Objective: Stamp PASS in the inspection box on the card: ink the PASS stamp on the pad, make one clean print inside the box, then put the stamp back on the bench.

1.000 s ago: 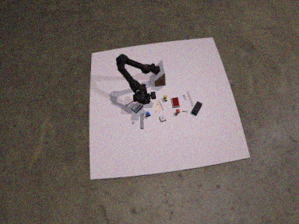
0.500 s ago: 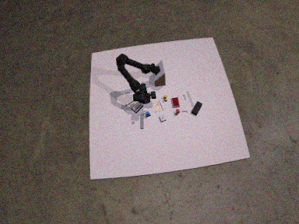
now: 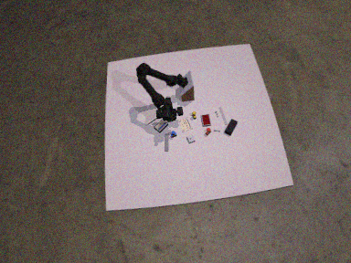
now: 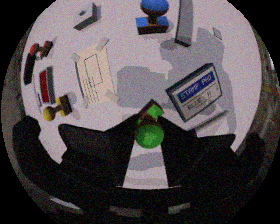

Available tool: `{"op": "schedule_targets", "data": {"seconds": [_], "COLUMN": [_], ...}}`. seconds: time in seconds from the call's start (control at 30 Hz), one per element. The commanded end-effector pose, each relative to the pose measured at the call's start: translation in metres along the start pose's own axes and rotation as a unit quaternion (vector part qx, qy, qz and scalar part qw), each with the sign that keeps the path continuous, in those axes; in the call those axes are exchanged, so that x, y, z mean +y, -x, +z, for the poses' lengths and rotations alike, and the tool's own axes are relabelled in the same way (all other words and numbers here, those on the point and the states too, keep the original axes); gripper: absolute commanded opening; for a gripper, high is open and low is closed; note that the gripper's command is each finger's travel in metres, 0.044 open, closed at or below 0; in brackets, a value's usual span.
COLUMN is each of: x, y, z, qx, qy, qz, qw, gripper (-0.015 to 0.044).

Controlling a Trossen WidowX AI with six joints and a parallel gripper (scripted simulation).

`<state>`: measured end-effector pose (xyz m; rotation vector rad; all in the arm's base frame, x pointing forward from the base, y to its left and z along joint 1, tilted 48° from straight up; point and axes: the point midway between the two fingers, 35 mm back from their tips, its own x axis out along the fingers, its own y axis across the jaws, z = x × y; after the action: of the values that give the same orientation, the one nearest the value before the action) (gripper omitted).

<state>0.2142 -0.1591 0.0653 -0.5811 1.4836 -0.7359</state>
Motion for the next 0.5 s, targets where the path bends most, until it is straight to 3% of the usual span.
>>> {"op": "schedule_targets", "data": {"seconds": [0.0,0.47], "x": [-0.0012,-0.0005], "y": [0.0031,0.0097], "z": [0.0017,0.0021], "qx": [-0.002,-0.002], "qy": [-0.002,-0.002], "qz": [-0.002,-0.001], "qw": [1.0,1.0], "gripper": [0.0,0.0]}}
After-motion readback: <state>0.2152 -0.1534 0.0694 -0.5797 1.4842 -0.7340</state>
